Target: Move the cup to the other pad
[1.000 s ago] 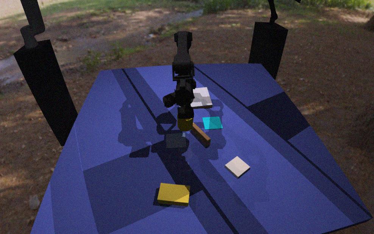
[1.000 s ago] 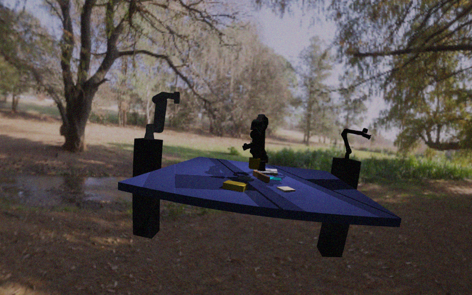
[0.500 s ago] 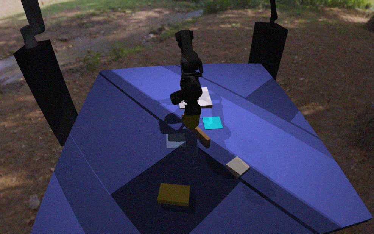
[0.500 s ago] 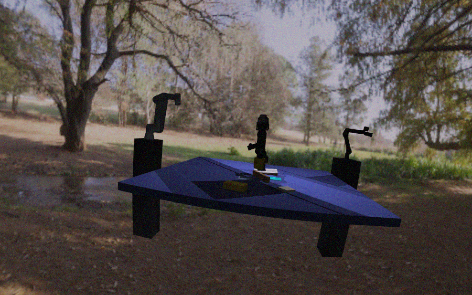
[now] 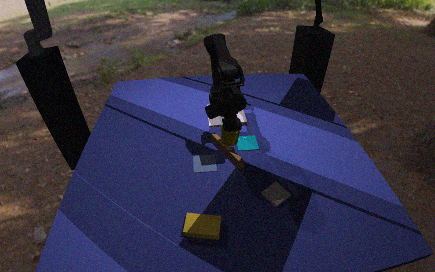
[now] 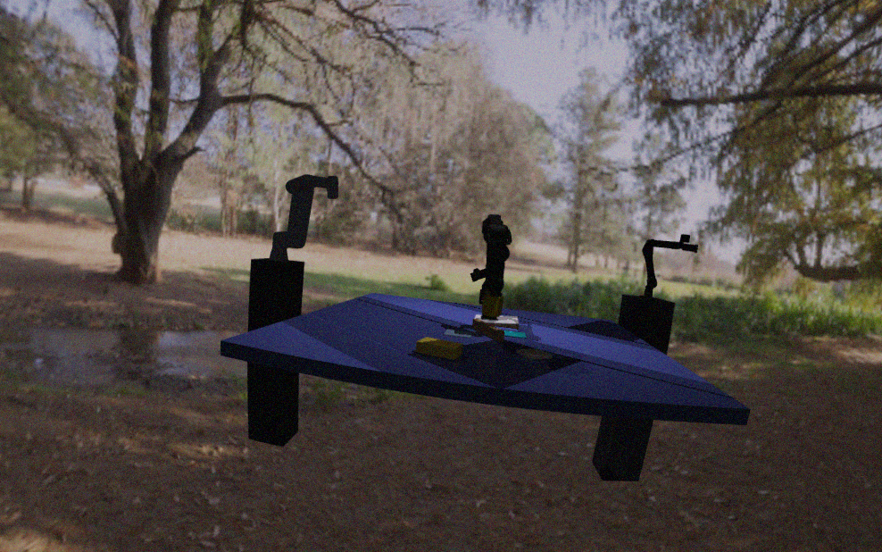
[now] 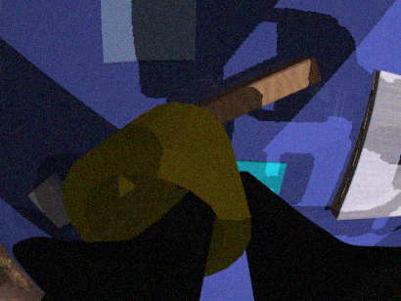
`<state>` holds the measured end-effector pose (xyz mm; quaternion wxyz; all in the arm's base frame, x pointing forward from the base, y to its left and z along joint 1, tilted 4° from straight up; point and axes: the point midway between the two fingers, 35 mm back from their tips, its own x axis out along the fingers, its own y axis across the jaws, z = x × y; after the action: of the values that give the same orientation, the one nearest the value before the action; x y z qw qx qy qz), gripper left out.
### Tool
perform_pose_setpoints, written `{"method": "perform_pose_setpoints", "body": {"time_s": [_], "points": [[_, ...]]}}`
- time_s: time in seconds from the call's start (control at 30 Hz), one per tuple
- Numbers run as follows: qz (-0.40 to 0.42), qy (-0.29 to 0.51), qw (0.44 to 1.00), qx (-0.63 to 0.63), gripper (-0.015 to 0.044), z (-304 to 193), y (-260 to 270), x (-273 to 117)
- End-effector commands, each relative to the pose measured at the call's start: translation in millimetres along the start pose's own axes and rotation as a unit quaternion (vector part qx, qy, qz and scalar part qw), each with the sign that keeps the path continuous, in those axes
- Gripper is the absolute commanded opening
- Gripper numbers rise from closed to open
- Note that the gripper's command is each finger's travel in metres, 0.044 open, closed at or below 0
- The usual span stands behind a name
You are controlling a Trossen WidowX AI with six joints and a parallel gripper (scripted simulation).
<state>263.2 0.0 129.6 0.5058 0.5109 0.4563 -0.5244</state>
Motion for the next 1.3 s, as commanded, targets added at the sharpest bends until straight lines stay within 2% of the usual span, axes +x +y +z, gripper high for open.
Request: {"method": "perform_pose_setpoints", "body": {"time_s": [0.0,1.27], "points": [[-0.005,-0.002,1.0,0.001,0.0,-8,-7,2],[-0.007,0.001,1.0,0.001,0.0,-69,-43,2]]}}
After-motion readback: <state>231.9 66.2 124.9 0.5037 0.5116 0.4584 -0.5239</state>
